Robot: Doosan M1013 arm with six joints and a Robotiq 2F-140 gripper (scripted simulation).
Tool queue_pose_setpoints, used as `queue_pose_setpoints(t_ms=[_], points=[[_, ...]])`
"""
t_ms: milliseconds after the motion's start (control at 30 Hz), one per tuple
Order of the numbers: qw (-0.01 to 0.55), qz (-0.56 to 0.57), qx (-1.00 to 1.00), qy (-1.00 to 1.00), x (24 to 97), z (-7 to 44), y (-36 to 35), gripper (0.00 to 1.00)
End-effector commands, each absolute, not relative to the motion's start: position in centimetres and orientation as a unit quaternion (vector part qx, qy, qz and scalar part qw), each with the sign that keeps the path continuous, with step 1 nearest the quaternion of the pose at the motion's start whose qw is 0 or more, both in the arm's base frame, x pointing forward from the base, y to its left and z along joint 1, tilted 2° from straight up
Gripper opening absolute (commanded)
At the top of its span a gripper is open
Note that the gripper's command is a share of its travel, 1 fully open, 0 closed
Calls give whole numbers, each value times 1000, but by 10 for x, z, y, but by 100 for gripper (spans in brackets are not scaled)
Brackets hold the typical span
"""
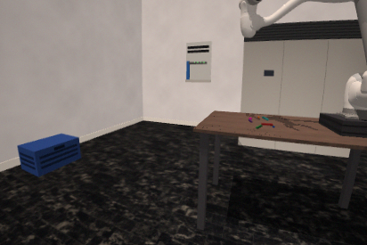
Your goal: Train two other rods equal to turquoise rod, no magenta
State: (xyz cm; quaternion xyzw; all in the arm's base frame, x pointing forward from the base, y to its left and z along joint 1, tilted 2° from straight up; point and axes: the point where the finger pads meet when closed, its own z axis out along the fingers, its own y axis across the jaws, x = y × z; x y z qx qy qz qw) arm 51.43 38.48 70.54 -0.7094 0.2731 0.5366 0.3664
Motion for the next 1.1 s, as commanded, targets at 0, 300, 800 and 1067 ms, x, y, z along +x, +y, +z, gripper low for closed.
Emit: queue_pose_setpoints(t_ms=[0,300,800,1067], points=[[366,537,-709,273,514,706,385,100],[366,537,-709,273,514,706,385,100],[364,492,-725,315,536,630,400,100],[350,438,-751,349,552,546,405,100]])
